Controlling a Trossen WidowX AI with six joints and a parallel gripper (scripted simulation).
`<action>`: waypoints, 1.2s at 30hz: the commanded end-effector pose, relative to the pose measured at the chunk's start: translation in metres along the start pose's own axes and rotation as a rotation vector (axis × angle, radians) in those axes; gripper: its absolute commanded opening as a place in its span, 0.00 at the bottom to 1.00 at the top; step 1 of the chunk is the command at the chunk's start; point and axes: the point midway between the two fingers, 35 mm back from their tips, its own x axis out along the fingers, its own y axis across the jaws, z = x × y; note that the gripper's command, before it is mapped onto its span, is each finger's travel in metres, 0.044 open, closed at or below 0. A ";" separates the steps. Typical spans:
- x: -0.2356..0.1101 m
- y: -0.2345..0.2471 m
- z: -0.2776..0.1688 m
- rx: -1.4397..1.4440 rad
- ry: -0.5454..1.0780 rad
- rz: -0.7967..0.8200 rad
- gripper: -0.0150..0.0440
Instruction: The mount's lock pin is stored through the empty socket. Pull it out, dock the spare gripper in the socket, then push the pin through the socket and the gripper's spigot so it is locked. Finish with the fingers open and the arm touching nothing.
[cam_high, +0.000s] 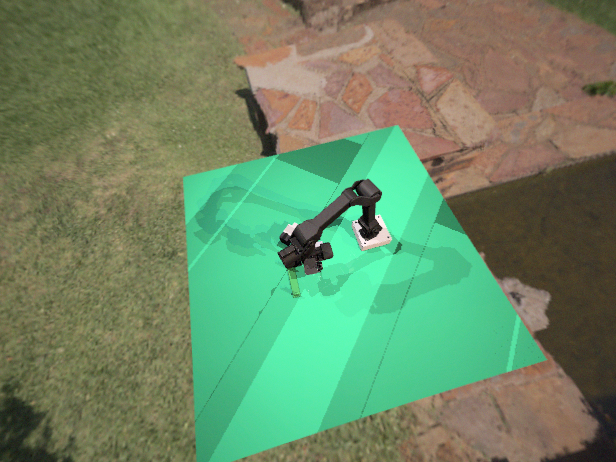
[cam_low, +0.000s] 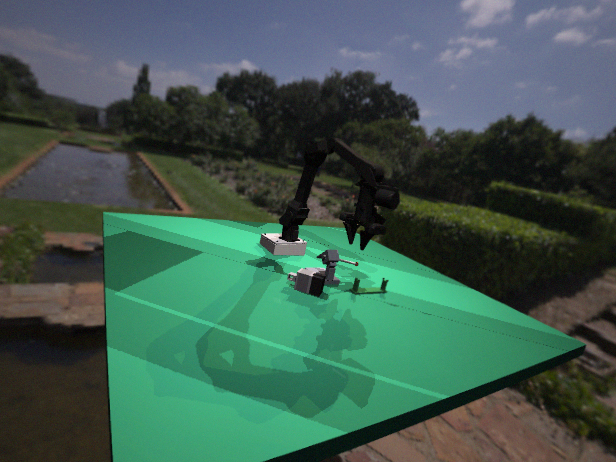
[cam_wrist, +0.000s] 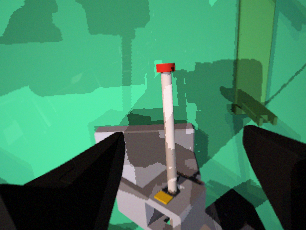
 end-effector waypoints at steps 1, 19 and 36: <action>0.024 0.003 0.002 0.003 0.005 0.010 0.76; 0.049 0.003 0.003 0.003 0.005 0.010 0.76; 0.077 0.005 0.003 0.003 0.005 0.011 0.76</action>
